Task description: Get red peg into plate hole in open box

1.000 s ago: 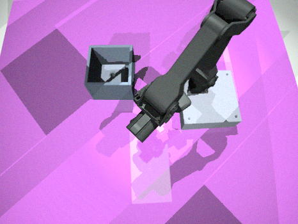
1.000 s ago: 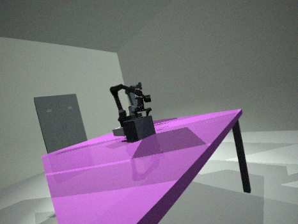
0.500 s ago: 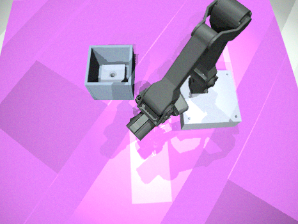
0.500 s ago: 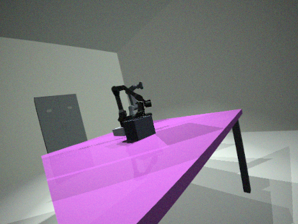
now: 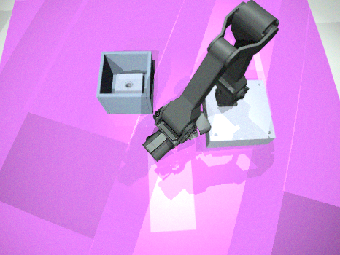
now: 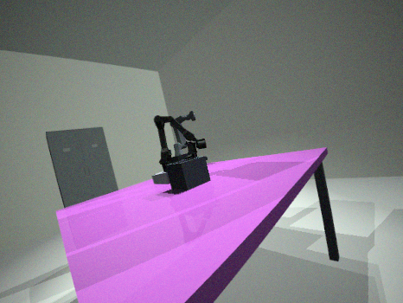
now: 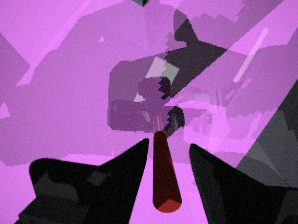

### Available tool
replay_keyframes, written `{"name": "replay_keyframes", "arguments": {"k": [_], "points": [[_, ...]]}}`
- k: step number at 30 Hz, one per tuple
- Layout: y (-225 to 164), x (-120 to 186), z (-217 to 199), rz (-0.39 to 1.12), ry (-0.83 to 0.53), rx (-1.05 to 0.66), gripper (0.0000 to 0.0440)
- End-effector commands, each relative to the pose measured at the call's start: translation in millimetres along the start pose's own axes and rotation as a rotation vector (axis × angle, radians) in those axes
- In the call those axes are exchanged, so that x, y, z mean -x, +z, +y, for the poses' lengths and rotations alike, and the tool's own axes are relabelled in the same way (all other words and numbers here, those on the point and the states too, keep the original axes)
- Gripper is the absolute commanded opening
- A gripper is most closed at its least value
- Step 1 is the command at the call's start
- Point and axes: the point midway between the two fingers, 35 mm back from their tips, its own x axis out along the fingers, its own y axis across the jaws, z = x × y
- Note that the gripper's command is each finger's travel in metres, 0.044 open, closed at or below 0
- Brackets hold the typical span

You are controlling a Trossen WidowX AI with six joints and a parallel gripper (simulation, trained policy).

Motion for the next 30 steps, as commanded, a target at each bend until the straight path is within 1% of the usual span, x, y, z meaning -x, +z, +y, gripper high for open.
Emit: {"name": "replay_keyframes", "arguments": {"k": [1, 3, 5, 18, 30], "points": [[-2.7, -5.2, 3.6, 0.011, 0.003, 0.016, 0.0092], [-4.3, -6.6, 6.2, 0.018, 0.008, 0.026, 0.0042], [-5.8, -7.4, 8.7, 0.023, 0.014, 0.037, 0.0002], [-5.4, 22.9, 30.7, 0.063, 0.116, -0.003, 0.0], [1.5, 68.6, 55.8, 0.103, 0.247, -0.035, 0.0]]}}
